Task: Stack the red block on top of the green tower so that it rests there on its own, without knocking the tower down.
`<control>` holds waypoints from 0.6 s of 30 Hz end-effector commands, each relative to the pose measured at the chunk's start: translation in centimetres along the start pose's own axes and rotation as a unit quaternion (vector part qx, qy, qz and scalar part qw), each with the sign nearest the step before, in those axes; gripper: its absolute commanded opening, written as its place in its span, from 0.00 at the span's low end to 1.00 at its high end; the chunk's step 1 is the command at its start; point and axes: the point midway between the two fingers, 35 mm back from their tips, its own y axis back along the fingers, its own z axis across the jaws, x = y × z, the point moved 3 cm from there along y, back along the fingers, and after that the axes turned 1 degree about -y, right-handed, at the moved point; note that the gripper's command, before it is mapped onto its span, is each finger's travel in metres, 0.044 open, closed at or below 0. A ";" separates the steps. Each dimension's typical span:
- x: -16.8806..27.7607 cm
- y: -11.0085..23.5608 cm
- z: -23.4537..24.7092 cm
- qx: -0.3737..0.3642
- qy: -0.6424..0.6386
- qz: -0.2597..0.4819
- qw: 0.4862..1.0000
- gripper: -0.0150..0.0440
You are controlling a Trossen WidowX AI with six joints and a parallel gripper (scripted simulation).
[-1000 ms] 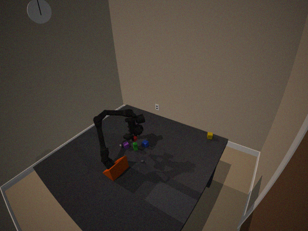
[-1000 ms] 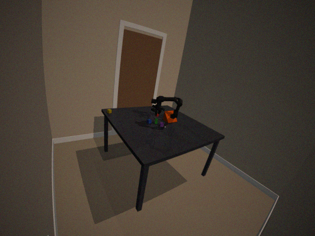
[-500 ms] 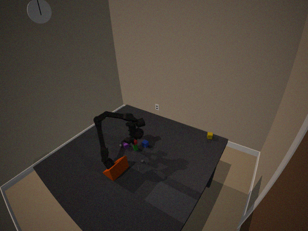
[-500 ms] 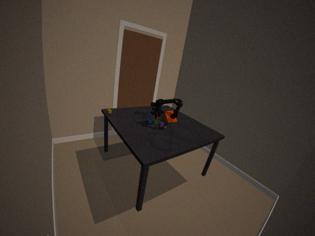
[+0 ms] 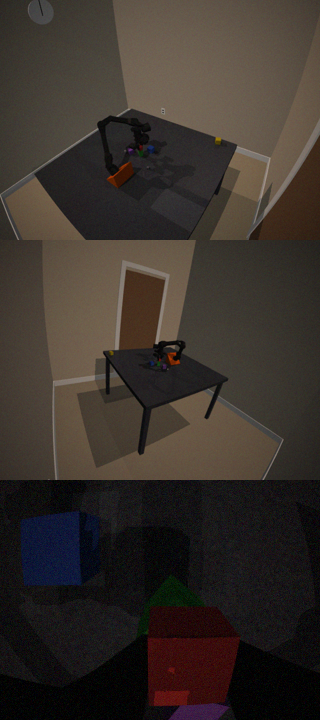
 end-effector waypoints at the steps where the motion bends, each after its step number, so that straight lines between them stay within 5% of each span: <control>1: 0.0 0.0 0.1 -0.002 -0.002 0.002 1.000 0.25; 10: 0.0 0.2 0.1 -0.002 -0.002 0.001 1.000 0.25; 18: 0.0 0.0 0.0 0.000 0.000 0.000 1.000 0.61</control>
